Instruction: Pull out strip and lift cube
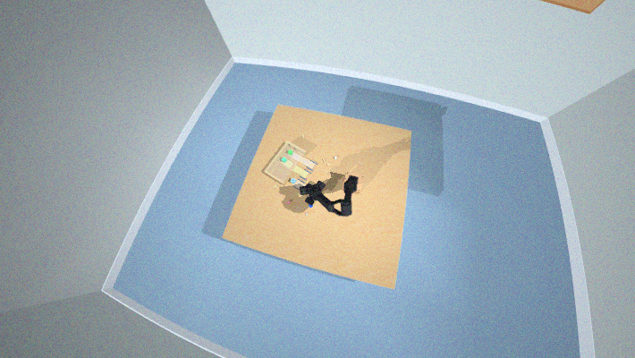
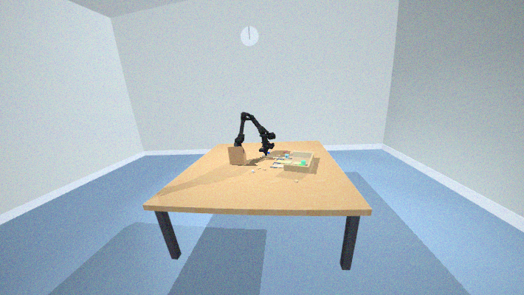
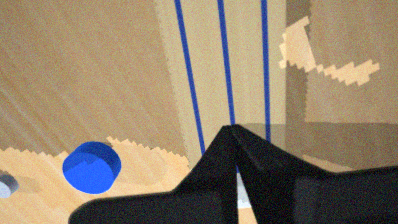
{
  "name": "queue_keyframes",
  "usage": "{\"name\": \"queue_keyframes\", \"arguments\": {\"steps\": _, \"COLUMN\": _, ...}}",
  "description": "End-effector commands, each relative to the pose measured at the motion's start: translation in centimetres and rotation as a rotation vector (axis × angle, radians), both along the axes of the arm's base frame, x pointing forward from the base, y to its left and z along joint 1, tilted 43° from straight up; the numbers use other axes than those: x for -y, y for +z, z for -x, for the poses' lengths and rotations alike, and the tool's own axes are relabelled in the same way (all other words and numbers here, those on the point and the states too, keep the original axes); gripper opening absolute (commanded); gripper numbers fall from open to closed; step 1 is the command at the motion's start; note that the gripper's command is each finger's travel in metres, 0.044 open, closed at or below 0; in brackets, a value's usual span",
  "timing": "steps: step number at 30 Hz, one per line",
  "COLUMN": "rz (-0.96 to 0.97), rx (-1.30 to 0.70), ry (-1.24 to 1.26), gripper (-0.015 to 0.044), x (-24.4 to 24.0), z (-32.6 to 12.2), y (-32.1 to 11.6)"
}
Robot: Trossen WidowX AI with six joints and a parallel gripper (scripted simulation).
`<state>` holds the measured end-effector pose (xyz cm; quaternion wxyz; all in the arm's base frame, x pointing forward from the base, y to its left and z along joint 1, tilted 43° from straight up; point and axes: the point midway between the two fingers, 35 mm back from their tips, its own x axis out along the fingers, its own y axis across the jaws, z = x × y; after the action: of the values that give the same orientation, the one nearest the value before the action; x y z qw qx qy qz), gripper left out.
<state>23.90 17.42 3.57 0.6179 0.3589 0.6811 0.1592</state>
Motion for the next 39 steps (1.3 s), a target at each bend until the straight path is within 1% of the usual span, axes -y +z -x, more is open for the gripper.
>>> {"name": "queue_keyframes", "arguments": {"steps": 1, "rz": 0.004, "rx": -0.027, "ry": 0.017, "gripper": 0.0000, "x": -0.3, "z": 1.1, "y": -0.5}}
{"name": "queue_keyframes", "arguments": {"steps": 26, "rz": 0.004, "rx": -0.027, "ry": 0.017, "gripper": 0.0000, "x": -0.3, "z": 1.1, "y": -0.5}}
{"name": "queue_keyframes", "arguments": {"steps": 27, "rz": 0.001, "rx": -0.003, "ry": 0.001, "gripper": 0.0000, "x": 0.1, "z": 0.1, "y": 0.1}}
{"name": "queue_keyframes", "arguments": {"steps": 31, "rz": 0.006, "rx": -0.024, "ry": 0.016, "gripper": 0.0000, "x": 2.7, "z": -0.1, "y": 2.8}}
{"name": "queue_keyframes", "arguments": {"steps": 36, "rz": 0.006, "rx": -0.026, "ry": 0.017, "gripper": 0.0000, "x": 2.8, "z": 0.0, "y": 3.0}}
{"name": "queue_keyframes", "arguments": {"steps": 39, "rz": 0.006, "rx": -0.005, "ry": 0.038, "gripper": 0.0079, "x": 3.0, "z": -1.3, "y": 2.6}}
